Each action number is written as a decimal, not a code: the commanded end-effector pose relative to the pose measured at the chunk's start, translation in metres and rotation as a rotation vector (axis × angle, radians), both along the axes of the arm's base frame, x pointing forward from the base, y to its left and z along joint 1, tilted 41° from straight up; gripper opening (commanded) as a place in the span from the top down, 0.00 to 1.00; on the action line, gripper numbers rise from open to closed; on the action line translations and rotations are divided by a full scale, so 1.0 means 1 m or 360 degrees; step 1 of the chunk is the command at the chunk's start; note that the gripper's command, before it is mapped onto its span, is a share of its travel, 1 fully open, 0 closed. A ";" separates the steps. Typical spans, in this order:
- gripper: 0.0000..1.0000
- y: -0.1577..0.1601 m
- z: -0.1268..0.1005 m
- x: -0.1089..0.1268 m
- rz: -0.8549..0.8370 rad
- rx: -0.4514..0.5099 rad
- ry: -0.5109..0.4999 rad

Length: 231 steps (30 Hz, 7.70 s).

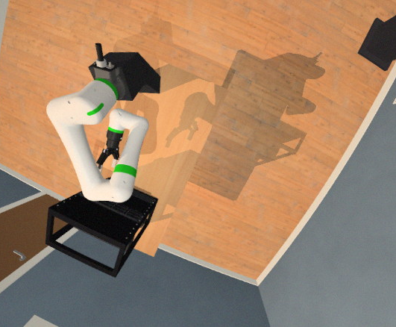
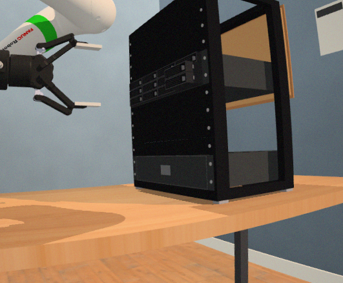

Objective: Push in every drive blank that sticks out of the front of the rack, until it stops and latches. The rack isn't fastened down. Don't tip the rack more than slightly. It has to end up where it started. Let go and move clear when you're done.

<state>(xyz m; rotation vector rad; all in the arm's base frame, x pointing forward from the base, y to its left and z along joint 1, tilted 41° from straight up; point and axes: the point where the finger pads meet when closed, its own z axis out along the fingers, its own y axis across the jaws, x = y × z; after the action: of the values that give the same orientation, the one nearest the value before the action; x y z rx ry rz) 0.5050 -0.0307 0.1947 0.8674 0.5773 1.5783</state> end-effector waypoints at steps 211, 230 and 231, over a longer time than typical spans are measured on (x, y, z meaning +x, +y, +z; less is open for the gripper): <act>0.00 -0.096 0.097 0.087 -0.0041 -0.0013 -0.0035; 0.90 -0.096 0.097 0.087 -0.0041 -0.0013 -0.0035; 0.90 -0.096 0.097 0.087 -0.0041 -0.0013 -0.0035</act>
<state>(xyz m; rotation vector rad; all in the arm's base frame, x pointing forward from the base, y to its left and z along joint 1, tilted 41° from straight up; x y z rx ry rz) 0.5928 -0.1260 0.2912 0.8480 0.5557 1.5593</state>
